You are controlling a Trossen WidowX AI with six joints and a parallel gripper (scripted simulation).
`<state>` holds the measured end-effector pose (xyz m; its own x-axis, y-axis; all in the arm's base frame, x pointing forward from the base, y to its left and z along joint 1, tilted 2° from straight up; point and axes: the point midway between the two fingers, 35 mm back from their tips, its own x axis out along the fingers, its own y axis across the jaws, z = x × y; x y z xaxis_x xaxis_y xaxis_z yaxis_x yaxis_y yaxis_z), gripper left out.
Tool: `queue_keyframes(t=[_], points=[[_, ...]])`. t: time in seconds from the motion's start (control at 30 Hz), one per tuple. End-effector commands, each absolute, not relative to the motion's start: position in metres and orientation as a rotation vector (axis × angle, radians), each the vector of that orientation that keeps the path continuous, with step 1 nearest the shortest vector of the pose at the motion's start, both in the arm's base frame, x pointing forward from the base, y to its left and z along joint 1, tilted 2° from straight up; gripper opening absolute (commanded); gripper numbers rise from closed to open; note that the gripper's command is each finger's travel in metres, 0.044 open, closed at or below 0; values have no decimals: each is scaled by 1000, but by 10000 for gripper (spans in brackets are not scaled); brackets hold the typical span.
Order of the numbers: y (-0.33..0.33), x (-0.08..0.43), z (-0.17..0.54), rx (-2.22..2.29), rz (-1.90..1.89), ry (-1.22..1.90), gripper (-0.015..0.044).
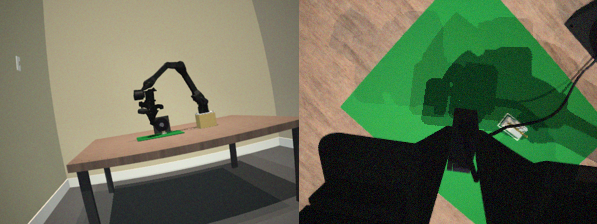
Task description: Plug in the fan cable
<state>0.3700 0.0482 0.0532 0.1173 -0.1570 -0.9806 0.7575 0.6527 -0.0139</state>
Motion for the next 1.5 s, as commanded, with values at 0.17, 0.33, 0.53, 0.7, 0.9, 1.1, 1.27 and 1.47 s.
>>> queue_keyframes(t=[0.17,0.33,0.53,0.7,0.9,1.1,1.27,1.47], points=[[47,370,41,499,-777,1198,0],[48,371,36,461,-798,1144,0],[48,372,32,418,-820,1077,0],[49,373,29,385,-836,1019,0],[50,373,26,348,-853,947,0],[51,373,24,313,-866,873,0],[53,372,24,287,-875,810,0],[55,371,23,258,-883,733,0]])
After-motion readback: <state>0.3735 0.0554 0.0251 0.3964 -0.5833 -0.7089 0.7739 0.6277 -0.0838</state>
